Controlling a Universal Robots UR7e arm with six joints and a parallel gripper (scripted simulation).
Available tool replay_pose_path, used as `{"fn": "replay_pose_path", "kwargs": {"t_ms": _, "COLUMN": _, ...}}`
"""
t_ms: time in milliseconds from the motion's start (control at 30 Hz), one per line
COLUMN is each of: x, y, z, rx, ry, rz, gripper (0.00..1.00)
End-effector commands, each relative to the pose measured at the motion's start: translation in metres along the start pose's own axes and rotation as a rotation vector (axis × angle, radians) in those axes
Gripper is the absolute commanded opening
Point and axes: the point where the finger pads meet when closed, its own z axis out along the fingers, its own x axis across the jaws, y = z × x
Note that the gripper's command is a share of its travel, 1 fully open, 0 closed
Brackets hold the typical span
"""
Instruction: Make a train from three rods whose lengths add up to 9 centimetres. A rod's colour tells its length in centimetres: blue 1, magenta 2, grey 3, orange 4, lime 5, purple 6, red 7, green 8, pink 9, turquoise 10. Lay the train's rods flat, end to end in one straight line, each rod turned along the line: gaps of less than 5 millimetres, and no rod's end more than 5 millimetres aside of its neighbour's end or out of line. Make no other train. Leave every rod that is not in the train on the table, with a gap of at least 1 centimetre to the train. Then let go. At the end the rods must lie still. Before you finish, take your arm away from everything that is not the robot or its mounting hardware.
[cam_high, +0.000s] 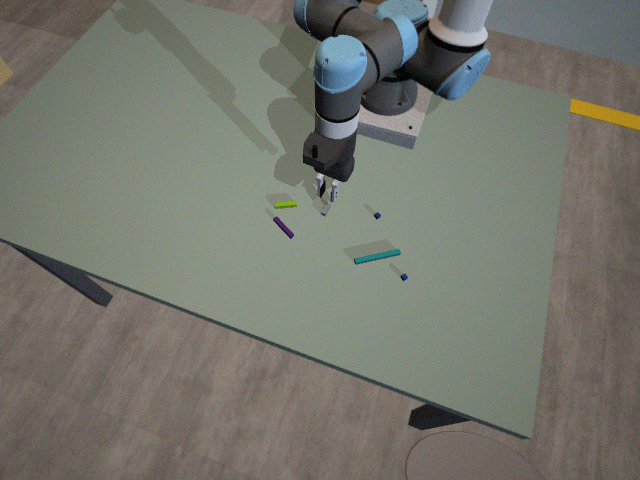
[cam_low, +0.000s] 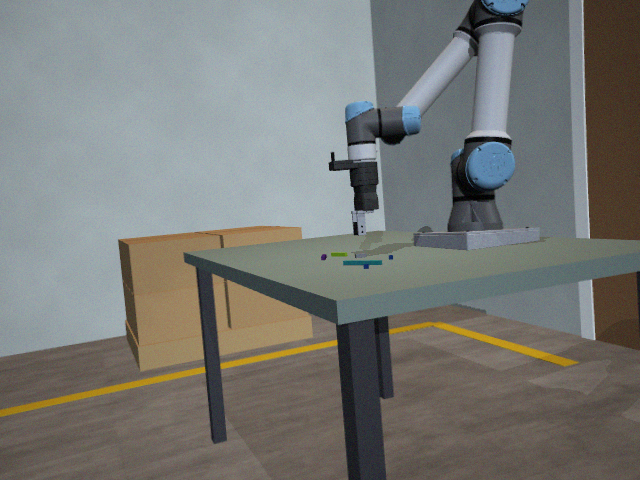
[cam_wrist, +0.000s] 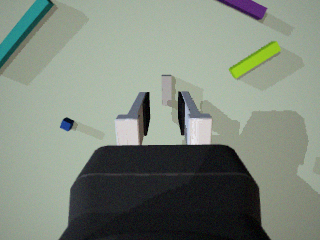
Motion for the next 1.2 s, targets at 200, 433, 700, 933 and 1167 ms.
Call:
{"fn": "replay_pose_path", "kwargs": {"t_ms": 200, "x": 0.002, "y": 0.0, "z": 0.018, "rx": 0.0, "ry": 0.0, "rz": 0.001, "gripper": 0.54}}
{"fn": "replay_pose_path", "kwargs": {"t_ms": 433, "x": 0.002, "y": 0.0, "z": 0.026, "rx": 0.0, "ry": 0.0, "rz": 0.001, "gripper": 0.54}}
{"fn": "replay_pose_path", "kwargs": {"t_ms": 700, "x": 0.002, "y": 0.0, "z": 0.037, "rx": 0.0, "ry": 0.0, "rz": 0.001, "gripper": 0.54}}
{"fn": "replay_pose_path", "kwargs": {"t_ms": 933, "x": 0.002, "y": 0.0, "z": 0.042, "rx": 0.0, "ry": 0.0, "rz": 0.001, "gripper": 0.54}}
{"fn": "replay_pose_path", "kwargs": {"t_ms": 1167, "x": 0.003, "y": 0.0, "z": 0.044, "rx": 0.0, "ry": 0.0, "rz": 0.001, "gripper": 0.54}}
